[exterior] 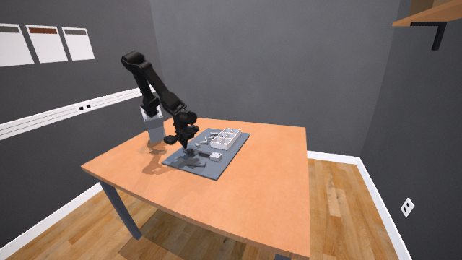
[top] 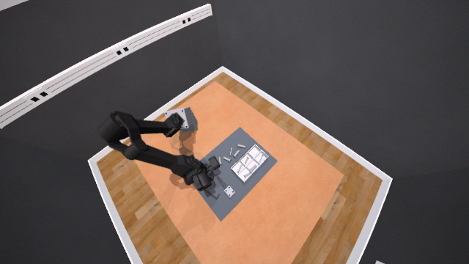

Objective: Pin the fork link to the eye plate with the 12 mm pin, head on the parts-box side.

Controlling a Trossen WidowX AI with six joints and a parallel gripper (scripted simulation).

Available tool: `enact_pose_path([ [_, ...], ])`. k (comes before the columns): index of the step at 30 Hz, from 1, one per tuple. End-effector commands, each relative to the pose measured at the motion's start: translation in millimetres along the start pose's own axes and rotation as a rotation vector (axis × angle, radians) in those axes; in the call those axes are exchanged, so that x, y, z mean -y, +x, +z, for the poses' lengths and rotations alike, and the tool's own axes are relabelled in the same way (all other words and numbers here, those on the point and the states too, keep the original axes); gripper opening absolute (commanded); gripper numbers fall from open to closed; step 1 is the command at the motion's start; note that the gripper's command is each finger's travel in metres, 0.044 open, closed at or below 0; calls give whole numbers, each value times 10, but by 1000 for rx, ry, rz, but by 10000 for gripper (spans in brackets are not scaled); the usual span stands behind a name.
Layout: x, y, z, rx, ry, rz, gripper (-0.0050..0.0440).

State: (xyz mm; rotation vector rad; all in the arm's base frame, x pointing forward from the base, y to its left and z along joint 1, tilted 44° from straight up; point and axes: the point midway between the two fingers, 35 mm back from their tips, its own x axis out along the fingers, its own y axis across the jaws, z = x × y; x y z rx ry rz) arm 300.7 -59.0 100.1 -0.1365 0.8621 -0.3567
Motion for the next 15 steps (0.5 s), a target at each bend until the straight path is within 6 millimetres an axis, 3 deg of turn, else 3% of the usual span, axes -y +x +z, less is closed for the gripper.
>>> enact_pose_path([
  [1, 7, 49, -11, -1, -3, 0, -50],
  [15, 12, 174, 0, 1, -2, -2, -50],
])
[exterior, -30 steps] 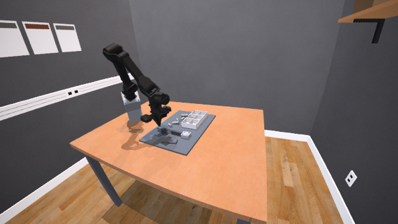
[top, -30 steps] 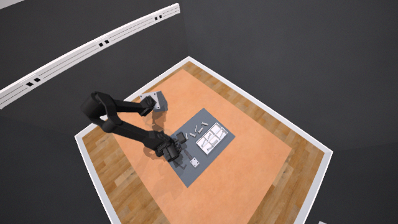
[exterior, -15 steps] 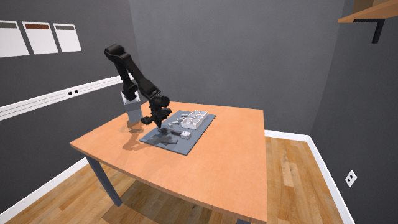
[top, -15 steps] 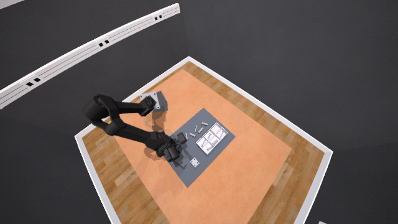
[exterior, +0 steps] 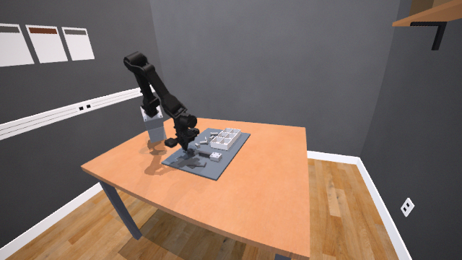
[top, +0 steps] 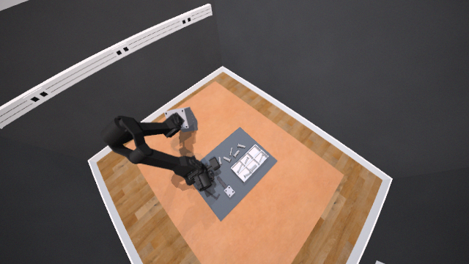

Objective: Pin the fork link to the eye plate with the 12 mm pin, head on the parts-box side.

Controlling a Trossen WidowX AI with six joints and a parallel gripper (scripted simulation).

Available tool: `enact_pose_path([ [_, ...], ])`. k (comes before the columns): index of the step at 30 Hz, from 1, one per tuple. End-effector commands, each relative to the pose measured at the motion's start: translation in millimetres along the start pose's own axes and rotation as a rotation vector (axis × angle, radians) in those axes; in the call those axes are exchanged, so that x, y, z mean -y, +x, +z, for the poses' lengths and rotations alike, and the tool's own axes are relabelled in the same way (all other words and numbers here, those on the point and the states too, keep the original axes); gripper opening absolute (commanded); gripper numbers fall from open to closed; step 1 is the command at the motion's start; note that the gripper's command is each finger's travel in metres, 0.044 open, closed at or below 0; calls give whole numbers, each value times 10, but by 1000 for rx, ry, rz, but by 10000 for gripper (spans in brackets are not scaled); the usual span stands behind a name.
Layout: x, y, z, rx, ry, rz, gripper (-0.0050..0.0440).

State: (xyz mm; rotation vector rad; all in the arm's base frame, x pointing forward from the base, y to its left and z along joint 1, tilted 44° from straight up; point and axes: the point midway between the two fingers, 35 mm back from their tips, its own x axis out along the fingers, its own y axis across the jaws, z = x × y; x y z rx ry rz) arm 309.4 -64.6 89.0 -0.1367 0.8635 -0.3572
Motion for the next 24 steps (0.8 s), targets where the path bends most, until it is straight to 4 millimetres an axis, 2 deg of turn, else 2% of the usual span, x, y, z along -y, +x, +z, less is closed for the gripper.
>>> enact_pose_path([
  [1, 10, 30, 3, 3, -2, -1, -50],
  [24, -15, 77, 5, 4, 0, -3, -50],
])
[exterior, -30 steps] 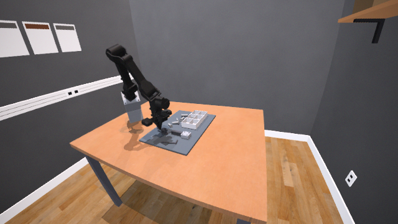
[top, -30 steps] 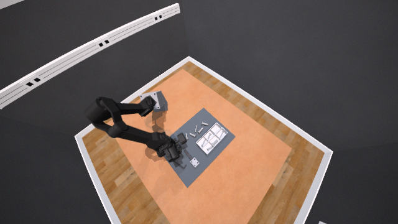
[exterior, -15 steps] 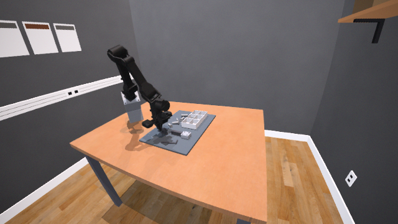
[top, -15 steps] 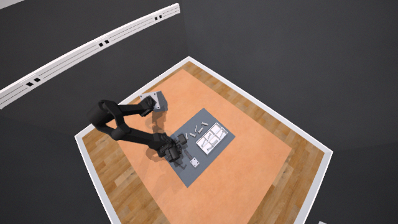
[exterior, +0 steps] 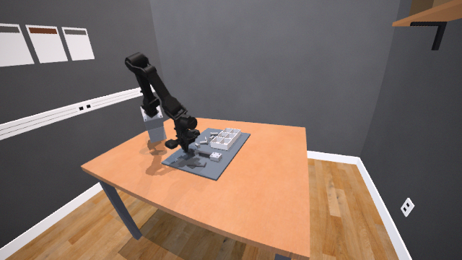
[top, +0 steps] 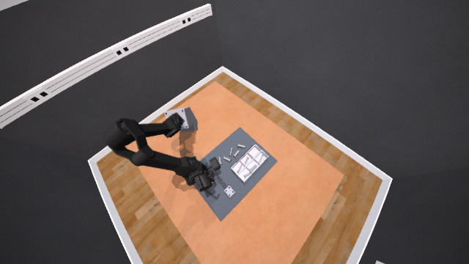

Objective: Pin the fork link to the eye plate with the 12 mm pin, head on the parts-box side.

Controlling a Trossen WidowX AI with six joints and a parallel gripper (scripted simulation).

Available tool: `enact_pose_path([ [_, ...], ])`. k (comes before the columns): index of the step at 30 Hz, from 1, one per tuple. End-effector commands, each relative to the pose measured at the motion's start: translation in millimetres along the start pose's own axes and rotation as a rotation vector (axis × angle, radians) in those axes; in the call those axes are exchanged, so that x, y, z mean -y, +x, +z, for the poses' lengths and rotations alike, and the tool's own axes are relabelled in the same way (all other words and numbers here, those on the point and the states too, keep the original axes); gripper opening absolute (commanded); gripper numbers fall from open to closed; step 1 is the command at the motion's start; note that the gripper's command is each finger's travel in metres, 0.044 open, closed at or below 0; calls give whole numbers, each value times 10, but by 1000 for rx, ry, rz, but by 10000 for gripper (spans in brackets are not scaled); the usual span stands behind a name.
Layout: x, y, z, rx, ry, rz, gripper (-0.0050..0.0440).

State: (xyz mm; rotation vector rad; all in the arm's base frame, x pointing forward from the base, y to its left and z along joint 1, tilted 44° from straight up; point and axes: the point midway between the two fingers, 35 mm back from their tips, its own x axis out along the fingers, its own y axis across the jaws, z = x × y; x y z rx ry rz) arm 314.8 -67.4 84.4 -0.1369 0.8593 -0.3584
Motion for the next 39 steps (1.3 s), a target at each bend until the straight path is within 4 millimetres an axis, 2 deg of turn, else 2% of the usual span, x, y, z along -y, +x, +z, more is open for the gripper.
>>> enact_pose_path([
  [1, -23, 1, -4, 1, 1, -2, -50],
  [19, -86, -80, 64, 24, 10, -2, -50],
  [39, -147, -93, 53, 19, 8, 3, -50],
])
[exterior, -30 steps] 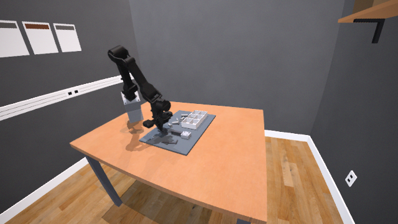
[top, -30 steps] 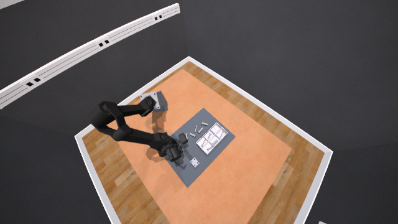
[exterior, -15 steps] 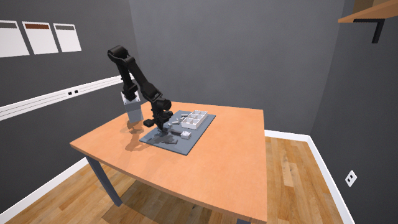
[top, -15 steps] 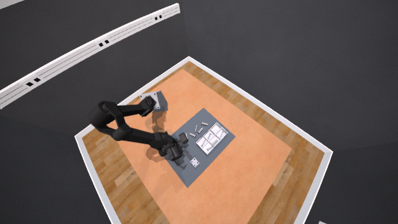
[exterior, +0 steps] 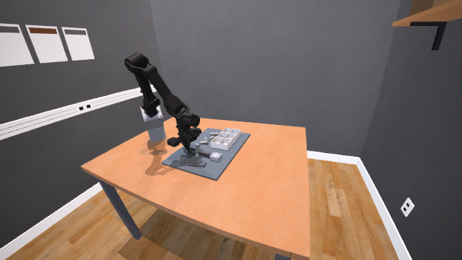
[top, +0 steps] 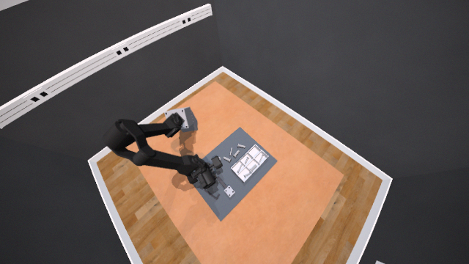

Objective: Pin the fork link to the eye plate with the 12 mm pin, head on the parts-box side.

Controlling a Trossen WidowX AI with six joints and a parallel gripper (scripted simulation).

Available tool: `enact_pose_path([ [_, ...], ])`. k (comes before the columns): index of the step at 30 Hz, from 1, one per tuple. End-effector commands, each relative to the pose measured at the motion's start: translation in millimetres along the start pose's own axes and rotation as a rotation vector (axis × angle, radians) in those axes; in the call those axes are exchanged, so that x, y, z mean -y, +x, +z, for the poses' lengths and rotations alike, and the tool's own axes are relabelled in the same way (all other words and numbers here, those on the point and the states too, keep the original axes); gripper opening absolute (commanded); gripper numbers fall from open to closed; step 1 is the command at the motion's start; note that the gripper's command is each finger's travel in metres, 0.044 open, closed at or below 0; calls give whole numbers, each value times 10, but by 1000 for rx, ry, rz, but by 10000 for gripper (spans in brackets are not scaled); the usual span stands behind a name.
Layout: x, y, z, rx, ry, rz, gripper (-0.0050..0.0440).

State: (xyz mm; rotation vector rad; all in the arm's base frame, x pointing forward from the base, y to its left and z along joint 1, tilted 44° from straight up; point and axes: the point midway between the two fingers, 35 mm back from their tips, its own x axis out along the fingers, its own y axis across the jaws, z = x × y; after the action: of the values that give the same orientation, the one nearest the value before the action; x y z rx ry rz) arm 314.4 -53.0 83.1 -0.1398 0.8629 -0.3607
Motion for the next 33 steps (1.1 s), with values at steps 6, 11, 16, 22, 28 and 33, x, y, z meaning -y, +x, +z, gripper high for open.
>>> enact_pose_path([
  [6, -28, -44, 62, 18, 9, 2, -50],
  [11, -62, -37, 48, 11, 6, 2, -50],
  [16, -75, -35, 49, 11, 6, 4, -50],
  [22, -106, -36, 41, 10, 5, 3, -50],
  [28, -124, -39, 49, 11, 6, 2, -50],
  [33, -145, -46, 50, 14, 7, 4, -50],
])
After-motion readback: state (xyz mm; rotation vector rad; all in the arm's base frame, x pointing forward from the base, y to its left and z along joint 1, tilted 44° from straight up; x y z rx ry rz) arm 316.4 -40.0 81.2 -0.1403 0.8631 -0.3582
